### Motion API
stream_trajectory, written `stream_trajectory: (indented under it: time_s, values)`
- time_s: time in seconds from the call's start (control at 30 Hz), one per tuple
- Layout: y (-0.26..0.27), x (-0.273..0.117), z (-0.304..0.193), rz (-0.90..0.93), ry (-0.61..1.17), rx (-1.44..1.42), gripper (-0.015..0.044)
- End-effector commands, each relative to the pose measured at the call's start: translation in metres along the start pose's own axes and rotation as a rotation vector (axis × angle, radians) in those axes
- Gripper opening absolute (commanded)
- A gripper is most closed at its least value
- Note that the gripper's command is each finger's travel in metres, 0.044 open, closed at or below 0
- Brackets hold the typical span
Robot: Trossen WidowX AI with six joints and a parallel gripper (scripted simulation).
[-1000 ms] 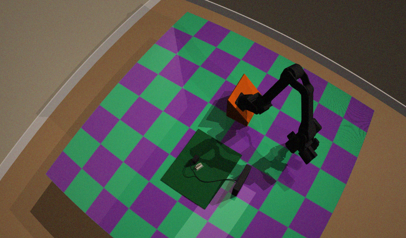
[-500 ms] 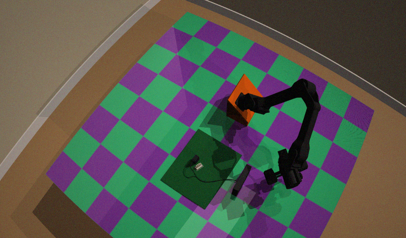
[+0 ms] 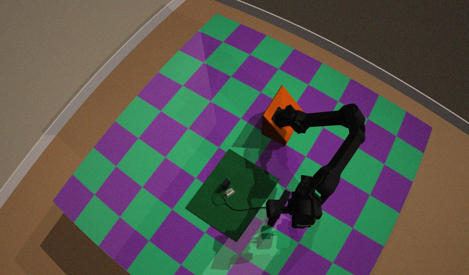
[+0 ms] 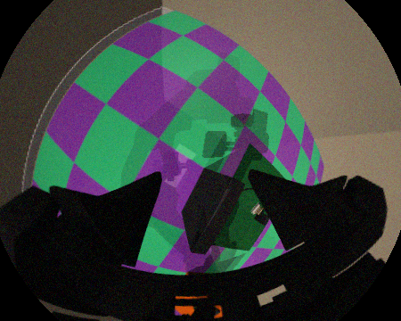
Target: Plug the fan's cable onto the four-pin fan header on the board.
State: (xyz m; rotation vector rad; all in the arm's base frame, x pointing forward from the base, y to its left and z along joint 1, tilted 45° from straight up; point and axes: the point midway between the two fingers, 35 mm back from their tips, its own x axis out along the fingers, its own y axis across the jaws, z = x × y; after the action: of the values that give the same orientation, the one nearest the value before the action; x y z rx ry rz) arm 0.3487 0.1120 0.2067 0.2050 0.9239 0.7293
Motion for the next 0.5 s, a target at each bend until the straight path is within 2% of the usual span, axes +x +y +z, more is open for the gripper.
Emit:
stream_trajectory:
  time_s: [0.0,0.13,0.47]
  values:
    - [-0.043,-0.001,-0.006,-0.063,0.036,0.083,0.044]
    - [-0.092,-0.006,-0.02,-0.092,0.044,0.138,0.044]
    - [-0.203,-0.026,-0.12,-0.021,0.307,0.474,0.044]
